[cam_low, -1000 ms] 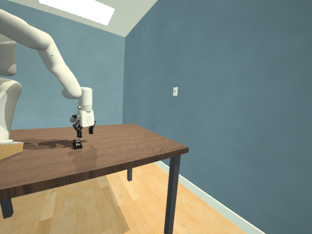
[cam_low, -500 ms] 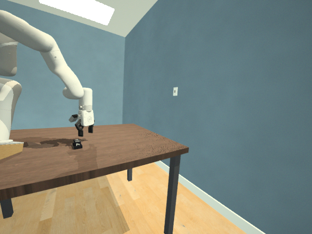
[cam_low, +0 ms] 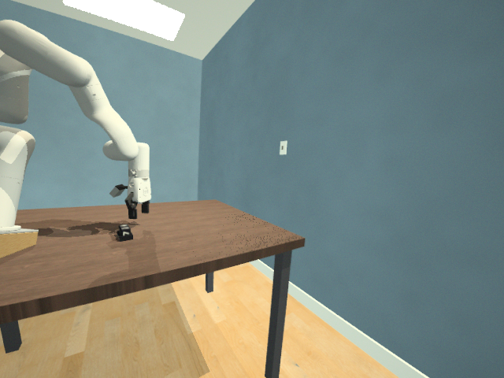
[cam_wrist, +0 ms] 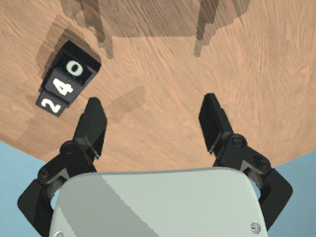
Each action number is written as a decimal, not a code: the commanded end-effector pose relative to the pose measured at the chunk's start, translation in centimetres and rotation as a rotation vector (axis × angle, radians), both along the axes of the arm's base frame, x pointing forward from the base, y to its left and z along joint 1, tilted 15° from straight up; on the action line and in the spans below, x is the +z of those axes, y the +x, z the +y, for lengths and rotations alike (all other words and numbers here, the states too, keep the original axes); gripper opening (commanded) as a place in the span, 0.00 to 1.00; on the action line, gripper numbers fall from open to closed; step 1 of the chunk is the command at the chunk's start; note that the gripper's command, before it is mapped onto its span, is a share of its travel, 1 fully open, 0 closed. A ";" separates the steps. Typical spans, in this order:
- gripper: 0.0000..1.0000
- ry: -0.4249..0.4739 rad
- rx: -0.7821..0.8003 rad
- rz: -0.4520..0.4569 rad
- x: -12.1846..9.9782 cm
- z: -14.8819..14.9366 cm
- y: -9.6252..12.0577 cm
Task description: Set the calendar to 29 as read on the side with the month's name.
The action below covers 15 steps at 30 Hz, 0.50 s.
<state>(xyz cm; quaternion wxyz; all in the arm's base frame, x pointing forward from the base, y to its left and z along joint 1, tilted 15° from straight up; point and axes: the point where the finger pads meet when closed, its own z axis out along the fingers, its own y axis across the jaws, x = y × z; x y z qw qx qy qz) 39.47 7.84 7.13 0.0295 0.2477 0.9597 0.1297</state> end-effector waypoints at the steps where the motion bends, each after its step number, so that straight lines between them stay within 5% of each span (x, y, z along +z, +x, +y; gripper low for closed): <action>1: 1.00 -0.007 0.062 -0.017 0.1 0.3 0.1; 15: 1.00 -0.007 0.062 -0.017 -0.6 2.6 0.4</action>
